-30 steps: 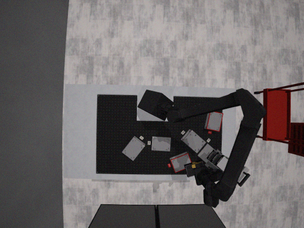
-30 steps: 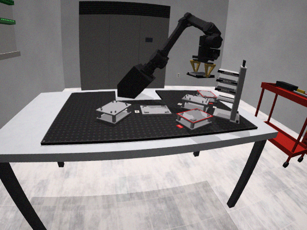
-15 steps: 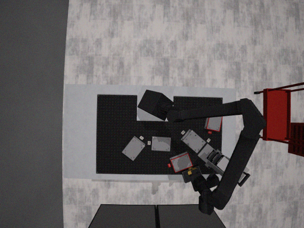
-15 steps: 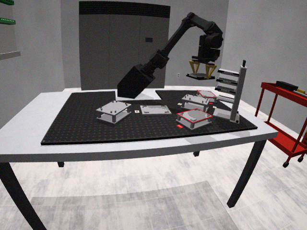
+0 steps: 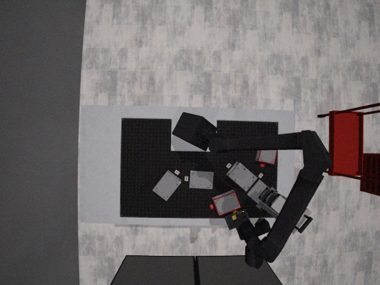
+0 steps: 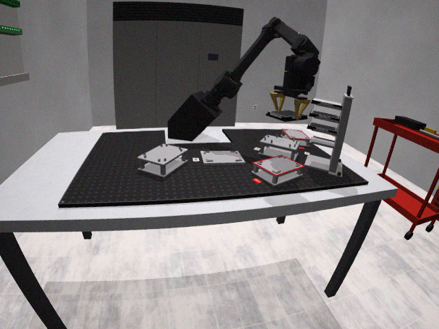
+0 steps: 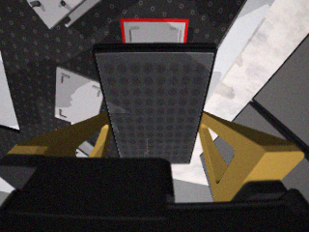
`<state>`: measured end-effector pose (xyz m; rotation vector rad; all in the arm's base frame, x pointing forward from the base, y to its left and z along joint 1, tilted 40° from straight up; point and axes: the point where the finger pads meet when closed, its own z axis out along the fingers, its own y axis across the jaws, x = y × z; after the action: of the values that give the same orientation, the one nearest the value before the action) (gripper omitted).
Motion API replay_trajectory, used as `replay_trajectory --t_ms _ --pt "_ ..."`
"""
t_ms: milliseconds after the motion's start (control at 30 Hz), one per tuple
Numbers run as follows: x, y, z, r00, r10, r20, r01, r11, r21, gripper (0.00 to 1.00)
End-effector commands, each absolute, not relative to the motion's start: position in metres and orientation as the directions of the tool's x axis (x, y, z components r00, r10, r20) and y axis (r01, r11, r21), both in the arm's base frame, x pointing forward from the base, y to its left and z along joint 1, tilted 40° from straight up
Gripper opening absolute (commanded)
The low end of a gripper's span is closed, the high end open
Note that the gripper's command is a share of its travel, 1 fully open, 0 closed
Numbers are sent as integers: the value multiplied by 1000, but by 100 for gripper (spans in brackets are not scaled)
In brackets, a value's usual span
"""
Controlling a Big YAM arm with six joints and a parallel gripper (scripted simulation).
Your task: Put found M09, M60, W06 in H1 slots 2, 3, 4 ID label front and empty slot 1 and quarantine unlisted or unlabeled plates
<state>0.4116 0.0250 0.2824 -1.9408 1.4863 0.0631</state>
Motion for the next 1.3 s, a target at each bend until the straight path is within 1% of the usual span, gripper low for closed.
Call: replay_trajectory --t_ms 0,200,300,767,867,1267 --pt "418 32 273 337 -836 -434 -873 -105 -476 86" --pt "423 40 261 337 -836 -434 -873 -105 -476 86" --pt "422 41 266 345 -837 -426 -864 -105 -492 86" --pt "437 62 230 337 -835 -434 -873 -105 -476 86" --pt "437 59 236 337 -839 -427 -864 -96 -494 86" --pt "449 81 203 337 -835 -435 -873 -105 -476 86"
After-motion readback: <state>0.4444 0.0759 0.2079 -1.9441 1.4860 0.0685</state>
